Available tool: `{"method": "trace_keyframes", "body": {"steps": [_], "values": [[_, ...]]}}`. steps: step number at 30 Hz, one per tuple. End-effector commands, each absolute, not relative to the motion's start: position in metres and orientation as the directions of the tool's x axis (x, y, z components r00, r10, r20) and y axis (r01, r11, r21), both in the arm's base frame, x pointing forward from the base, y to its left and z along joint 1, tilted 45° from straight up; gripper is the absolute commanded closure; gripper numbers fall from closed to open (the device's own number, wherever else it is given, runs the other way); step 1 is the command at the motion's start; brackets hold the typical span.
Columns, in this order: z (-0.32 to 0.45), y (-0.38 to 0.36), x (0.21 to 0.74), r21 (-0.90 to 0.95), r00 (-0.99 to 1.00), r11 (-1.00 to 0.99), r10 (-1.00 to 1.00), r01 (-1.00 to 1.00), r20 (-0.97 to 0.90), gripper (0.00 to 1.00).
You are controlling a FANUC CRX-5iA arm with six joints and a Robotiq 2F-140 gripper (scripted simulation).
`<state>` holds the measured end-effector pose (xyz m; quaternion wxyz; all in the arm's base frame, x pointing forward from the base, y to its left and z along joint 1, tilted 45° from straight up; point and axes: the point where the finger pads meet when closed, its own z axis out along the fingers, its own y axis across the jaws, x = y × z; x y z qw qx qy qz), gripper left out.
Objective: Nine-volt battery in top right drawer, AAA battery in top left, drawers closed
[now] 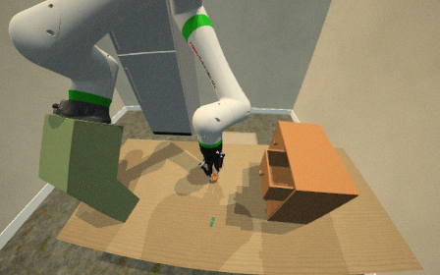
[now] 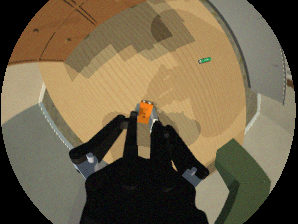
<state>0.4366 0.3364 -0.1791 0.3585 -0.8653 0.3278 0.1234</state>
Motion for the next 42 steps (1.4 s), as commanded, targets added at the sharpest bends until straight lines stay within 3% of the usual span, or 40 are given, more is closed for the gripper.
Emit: {"method": "trace_keyframes", "body": {"steps": [1,22,31,36,38,39,42], "values": [[-0.146,0.304,0.435,-0.539,0.755,-0.528,-0.479,-0.656,-0.449,0.86],[-0.124,0.280,0.438,-0.500,0.698,-0.487,-0.521,-0.716,-0.492,0.86],[-0.133,0.271,0.457,-0.226,0.297,-0.194,-0.684,-0.955,-0.667,0.86],[-0.142,0.263,0.473,-0.073,0.064,-0.018,-0.704,-0.997,-0.707,0.86],[-0.142,0.263,0.473,-0.073,0.064,-0.018,-0.704,-0.997,-0.707,0.86],[-0.143,0.261,0.477,0.022,-0.075,0.084,-0.699,-0.996,-0.711,0.86],[-0.149,0.255,0.486,0.103,-0.196,0.175,-0.679,-0.979,-0.708,0.86]]}}
